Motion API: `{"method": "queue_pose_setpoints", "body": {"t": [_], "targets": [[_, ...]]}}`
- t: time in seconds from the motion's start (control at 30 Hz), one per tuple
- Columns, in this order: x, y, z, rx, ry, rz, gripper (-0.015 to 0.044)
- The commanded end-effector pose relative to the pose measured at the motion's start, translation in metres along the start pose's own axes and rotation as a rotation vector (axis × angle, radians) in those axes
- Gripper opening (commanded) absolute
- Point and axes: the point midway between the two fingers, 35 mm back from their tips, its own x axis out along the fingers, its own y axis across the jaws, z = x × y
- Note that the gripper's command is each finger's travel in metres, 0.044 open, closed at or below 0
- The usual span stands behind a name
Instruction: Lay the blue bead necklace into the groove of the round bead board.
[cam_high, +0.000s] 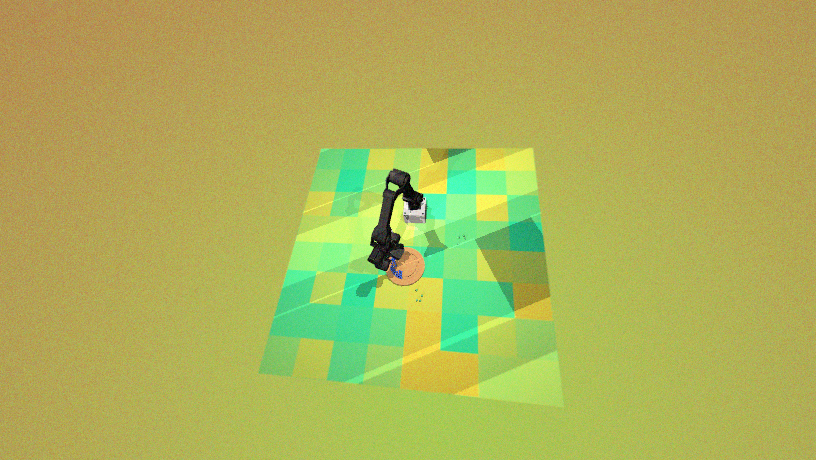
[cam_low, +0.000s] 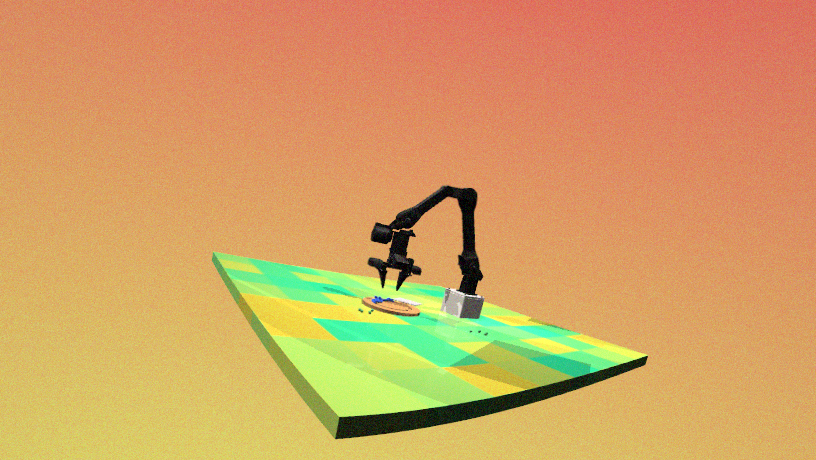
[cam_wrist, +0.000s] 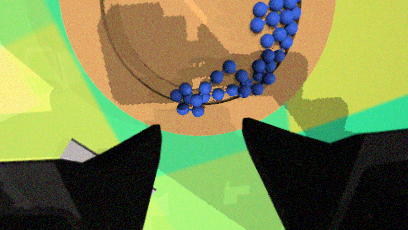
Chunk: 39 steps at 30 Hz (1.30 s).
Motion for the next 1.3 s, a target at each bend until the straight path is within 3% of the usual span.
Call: {"method": "queue_pose_setpoints", "body": {"t": [0.0, 1.27], "targets": [[-0.002, 0.001, -0.002, -0.053, 0.001, -0.003, 0.025], [0.038, 0.001, -0.002, -0.053, 0.001, -0.003, 0.025]]}}
